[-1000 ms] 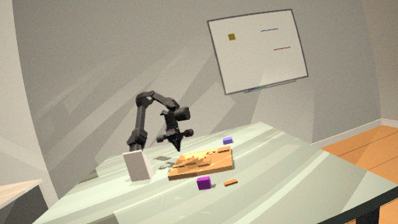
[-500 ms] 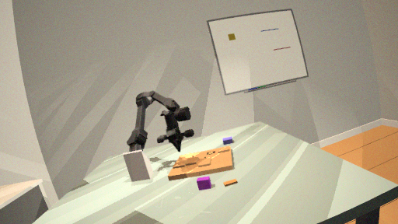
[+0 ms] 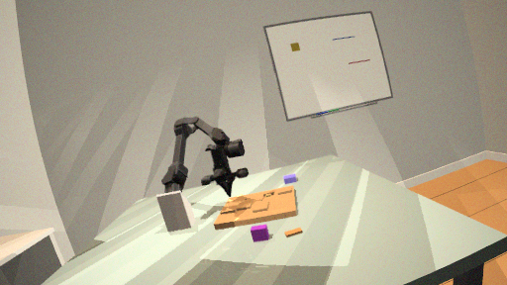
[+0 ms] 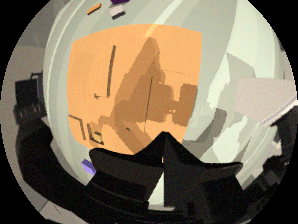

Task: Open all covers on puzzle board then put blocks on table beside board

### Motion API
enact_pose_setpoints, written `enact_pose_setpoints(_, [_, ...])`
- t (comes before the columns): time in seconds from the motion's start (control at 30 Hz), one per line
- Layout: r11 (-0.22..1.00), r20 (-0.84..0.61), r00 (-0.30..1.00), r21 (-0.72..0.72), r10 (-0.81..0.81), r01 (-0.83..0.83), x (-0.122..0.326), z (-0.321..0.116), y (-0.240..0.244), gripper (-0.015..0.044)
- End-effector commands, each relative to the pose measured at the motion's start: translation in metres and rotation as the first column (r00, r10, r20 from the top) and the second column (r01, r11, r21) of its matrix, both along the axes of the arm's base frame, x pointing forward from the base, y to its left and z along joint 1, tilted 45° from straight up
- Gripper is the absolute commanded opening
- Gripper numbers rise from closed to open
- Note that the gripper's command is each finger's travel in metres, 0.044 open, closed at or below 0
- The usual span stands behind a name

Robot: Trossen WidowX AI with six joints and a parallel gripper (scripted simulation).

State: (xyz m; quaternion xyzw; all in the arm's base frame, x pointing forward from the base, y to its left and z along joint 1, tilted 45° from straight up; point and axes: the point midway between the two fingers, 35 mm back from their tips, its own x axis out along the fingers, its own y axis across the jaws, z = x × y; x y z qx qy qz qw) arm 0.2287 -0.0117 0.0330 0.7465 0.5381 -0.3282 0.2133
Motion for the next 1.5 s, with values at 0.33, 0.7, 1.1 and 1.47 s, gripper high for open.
enact_pose_setpoints(0.33, [1.000,-0.009,1.000,0.008,-0.003,0.003,0.001,-0.011,0.011,0.0000])
enact_pose_setpoints(0.7, [1.000,-0.008,1.000,0.009,-0.003,0.003,0.003,-0.019,0.019,0.0000])
enact_pose_setpoints(1.1, [1.000,-0.008,1.000,0.012,-0.002,0.003,0.004,-0.027,0.027,0.0000])
enact_pose_setpoints(1.47, [1.000,-0.008,1.000,0.011,-0.003,0.003,0.004,-0.032,0.027,0.0000])
